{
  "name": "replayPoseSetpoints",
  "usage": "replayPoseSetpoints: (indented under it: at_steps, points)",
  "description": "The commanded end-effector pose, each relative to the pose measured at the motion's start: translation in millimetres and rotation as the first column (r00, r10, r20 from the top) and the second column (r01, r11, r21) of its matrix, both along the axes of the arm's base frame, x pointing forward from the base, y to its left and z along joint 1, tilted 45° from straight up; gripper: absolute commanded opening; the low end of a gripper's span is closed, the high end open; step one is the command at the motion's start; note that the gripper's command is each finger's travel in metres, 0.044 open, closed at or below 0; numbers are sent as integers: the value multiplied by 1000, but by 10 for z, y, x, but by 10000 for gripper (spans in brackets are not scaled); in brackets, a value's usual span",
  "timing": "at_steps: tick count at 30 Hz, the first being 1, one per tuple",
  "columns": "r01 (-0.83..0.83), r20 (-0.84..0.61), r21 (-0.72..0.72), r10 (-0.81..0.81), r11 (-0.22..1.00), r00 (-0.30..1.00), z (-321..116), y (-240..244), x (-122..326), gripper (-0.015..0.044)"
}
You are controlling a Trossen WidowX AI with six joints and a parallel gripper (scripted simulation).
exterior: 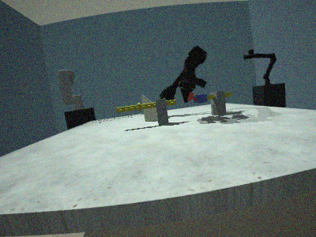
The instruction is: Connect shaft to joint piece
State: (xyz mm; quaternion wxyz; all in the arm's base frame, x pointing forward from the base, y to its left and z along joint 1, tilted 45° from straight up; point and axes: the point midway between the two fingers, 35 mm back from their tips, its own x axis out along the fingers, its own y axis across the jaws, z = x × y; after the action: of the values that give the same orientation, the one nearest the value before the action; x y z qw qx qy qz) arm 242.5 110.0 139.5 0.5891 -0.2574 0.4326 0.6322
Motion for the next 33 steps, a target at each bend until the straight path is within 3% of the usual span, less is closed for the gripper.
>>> replayPoseSetpoints:
  at_steps: [1,5,10,16,22,33]
  points:
    - [4,-4,4,-4,1000,1000,-5,7,-3,182]
    - [0,0,0,0,1000,1000,0,0,0,147]
    - [0,0,0,0,1000,1000,0,0,0,147]
    - [0,0,0,0,1000,1000,0,0,0,0]
    - [-3,5,14,3,1000,1000,-7,2,2,0]
    - [-54,87,207,37,977,996,-105,23,37,0]
